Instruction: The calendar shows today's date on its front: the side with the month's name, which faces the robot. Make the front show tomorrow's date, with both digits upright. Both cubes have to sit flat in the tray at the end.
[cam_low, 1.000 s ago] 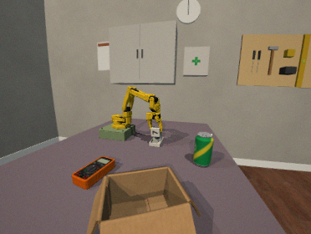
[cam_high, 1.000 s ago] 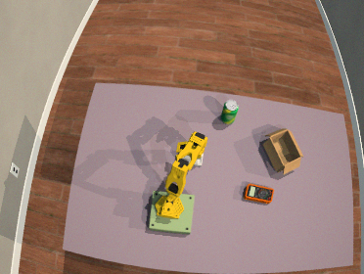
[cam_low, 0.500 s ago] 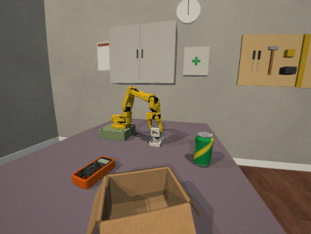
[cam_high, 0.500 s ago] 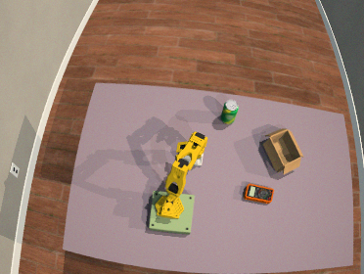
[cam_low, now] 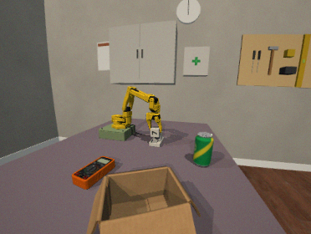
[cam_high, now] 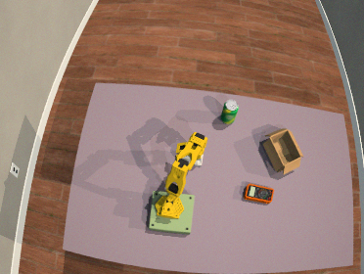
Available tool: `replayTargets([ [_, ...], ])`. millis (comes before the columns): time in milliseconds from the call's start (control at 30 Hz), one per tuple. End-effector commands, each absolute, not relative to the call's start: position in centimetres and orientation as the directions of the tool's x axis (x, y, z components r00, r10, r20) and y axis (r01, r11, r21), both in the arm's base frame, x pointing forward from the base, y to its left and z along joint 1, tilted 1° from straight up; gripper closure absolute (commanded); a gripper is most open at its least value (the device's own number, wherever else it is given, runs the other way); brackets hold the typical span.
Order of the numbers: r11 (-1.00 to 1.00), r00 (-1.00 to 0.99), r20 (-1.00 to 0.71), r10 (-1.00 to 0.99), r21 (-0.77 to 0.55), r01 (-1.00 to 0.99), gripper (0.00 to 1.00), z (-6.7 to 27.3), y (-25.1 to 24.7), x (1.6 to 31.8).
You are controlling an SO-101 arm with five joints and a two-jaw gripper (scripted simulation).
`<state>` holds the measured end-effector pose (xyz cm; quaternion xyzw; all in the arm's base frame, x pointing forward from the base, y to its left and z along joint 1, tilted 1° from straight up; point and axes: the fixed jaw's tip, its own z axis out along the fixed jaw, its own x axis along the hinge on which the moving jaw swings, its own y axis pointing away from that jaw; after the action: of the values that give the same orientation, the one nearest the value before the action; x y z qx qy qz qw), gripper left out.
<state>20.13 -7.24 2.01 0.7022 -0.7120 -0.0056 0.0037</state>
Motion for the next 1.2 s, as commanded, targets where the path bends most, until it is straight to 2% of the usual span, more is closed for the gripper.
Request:
replayTargets([
  [0,0.027,-0.027,0.002,-1.0,-0.005,-1.0,1.0,2.31,-7.34,20.11],
  [1167,0.03,-0.03,0.002,-1.0,-0.005,-1.0,1.0,1.71,-7.52,20.45],
])
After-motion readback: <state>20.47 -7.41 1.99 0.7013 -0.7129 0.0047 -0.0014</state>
